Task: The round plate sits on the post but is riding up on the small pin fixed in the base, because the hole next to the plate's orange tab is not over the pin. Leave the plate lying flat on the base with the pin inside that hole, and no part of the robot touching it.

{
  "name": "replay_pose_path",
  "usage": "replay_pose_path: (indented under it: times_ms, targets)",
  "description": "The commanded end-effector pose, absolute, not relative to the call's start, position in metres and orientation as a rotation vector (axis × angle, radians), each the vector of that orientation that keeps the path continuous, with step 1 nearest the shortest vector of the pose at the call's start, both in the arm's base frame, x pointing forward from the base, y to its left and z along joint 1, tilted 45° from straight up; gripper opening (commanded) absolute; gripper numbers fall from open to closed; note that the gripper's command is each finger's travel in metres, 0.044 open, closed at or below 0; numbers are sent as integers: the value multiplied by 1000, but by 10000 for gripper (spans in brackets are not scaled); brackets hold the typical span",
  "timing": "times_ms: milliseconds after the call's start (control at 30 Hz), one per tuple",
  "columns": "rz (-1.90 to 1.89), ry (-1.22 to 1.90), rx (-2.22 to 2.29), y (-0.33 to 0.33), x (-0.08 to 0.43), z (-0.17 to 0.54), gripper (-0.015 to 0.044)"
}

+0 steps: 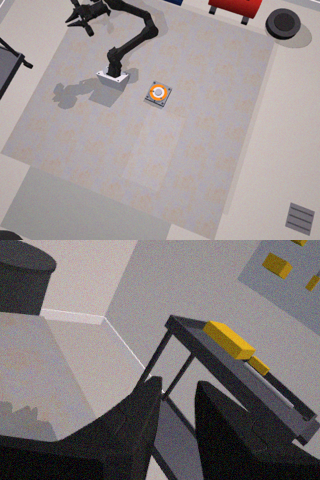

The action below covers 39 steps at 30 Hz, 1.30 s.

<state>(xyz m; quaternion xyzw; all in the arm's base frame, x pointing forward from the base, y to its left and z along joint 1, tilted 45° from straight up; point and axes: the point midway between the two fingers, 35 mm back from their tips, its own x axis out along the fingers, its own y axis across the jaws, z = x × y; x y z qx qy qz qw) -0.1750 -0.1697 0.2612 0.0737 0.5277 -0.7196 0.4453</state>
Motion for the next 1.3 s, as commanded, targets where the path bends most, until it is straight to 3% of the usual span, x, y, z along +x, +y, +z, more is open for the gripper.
replay_pose_path:
  times_ms: [0, 267, 633, 800, 1267]
  targets:
    - [-1554, 1256, 182, -206, -143, 234, 0]
    - [-1141, 1168, 176, -252, -59, 193, 0]
    - [-657, 1116, 267, -251, 60, 142, 0]
    - [-347, 1137, 299, -220, 127, 115, 0]
    - [280, 1279, 379, -93, 221, 68, 0]
